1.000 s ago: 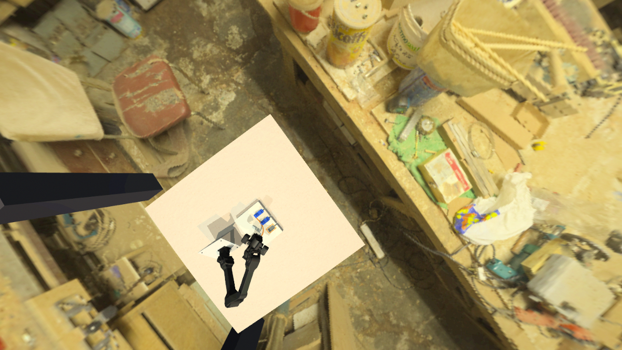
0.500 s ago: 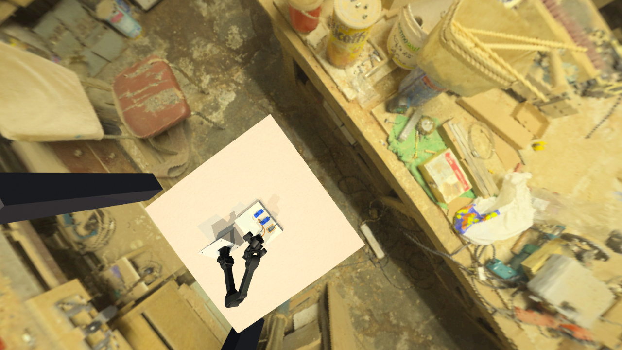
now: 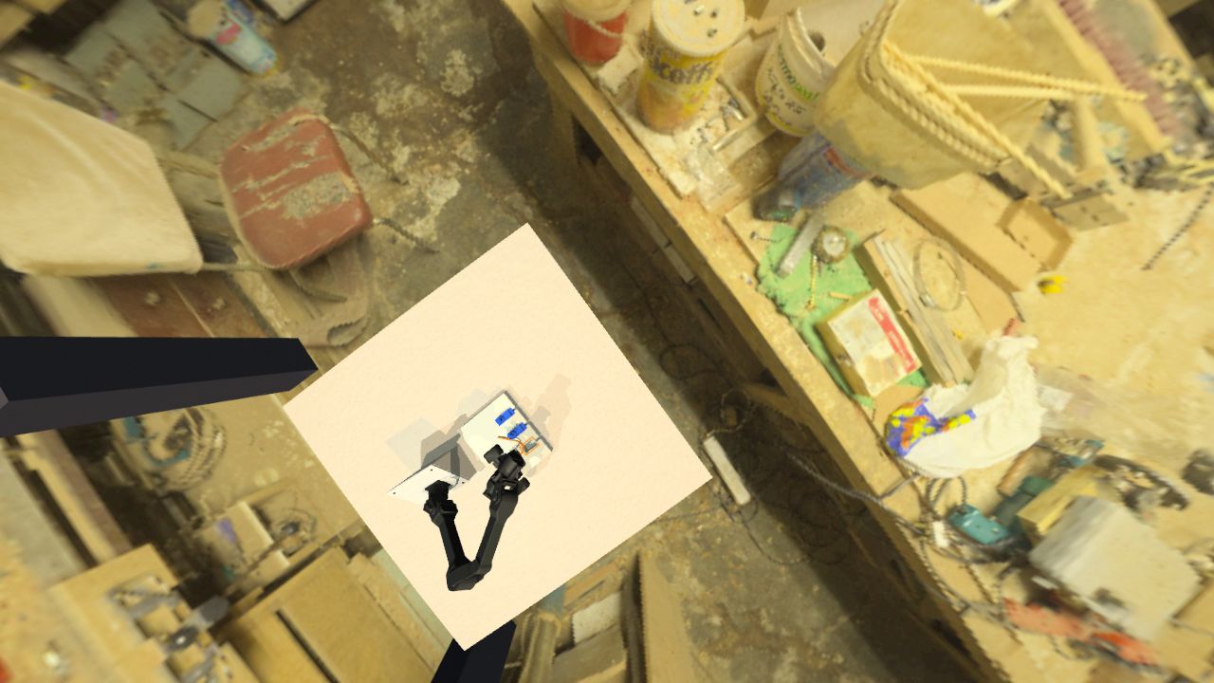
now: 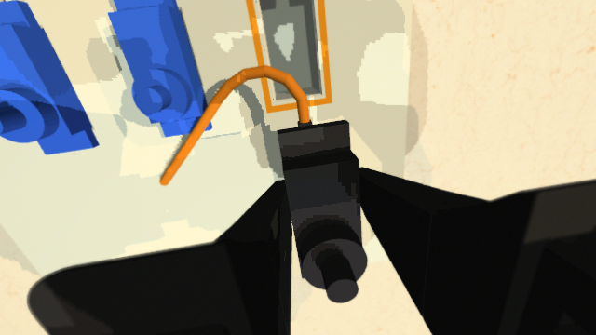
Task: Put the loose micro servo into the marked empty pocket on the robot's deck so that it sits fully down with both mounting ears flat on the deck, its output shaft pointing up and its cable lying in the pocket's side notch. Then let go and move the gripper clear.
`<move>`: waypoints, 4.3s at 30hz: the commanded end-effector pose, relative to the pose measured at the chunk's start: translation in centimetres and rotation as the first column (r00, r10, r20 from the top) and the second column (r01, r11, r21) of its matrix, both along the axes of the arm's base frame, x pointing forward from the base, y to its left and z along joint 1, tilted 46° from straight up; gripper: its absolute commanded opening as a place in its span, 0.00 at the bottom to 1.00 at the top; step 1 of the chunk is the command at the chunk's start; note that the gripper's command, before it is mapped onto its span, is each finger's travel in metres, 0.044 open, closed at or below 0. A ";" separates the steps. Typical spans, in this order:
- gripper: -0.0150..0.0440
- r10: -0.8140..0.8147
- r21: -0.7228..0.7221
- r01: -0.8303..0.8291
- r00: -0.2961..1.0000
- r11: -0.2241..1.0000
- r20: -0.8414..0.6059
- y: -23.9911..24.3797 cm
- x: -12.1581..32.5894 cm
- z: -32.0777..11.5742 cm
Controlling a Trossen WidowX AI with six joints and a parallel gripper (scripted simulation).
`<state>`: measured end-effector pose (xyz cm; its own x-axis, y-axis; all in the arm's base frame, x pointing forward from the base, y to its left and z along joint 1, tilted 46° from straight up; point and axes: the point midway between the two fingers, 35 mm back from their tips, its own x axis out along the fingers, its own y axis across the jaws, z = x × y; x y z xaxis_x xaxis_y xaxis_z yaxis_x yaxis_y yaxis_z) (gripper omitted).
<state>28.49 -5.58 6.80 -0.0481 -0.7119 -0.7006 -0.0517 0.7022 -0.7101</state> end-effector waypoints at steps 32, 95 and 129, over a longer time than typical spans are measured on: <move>0.25 0.009 -0.002 -0.009 1.000 1.000 0.010 -1.1 6.9 -1.4; 0.25 0.009 -0.003 -0.009 1.000 1.000 0.010 -4.2 6.9 -4.6; 0.79 0.012 0.009 -0.012 1.000 1.000 0.007 -0.7 3.9 -1.2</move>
